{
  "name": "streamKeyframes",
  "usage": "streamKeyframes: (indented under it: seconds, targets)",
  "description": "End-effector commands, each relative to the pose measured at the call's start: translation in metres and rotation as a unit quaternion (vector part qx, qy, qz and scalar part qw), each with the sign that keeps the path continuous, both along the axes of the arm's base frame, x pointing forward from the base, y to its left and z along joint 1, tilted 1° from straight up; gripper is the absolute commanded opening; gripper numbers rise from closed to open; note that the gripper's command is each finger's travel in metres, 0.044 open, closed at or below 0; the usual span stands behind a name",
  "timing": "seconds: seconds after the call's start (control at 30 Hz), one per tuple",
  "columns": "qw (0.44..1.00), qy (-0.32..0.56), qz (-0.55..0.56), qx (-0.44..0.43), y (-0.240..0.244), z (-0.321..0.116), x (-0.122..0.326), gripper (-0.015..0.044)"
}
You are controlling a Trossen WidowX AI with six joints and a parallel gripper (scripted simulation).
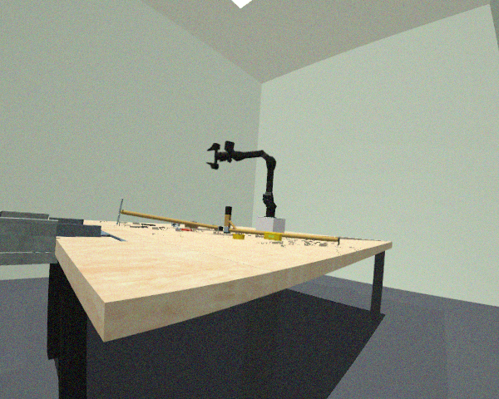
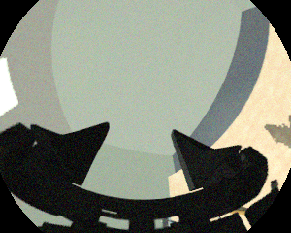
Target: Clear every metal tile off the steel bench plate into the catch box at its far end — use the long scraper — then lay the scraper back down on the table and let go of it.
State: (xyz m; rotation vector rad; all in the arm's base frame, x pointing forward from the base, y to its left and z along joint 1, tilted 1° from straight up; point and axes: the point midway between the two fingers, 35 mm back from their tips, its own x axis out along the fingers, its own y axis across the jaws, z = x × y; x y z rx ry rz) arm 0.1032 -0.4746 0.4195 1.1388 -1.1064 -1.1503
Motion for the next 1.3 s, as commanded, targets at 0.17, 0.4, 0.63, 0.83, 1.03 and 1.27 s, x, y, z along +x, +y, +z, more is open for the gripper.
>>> streamKeyframes:
  seconds: [0.17, 0.4, 0.63, 0.83, 1.03, 1.27]
  targets:
    - [0.995, -0.086, -0.042, -0.012, -0.035, -0.002, -0.030, 0.0440]
    - [0.986, -0.150, -0.072, -0.025, -0.060, -0.008, -0.056, 0.0440]
    - [0.971, -0.212, -0.099, -0.042, -0.084, -0.016, -0.085, 0.0440]
    - [0.955, -0.264, -0.121, -0.059, -0.102, -0.025, -0.111, 0.0440]
    - [0.935, -0.315, -0.140, -0.079, -0.118, -0.034, -0.139, 0.0440]
    - [0.908, -0.372, -0.159, -0.106, -0.133, -0.048, -0.173, 0.0440]
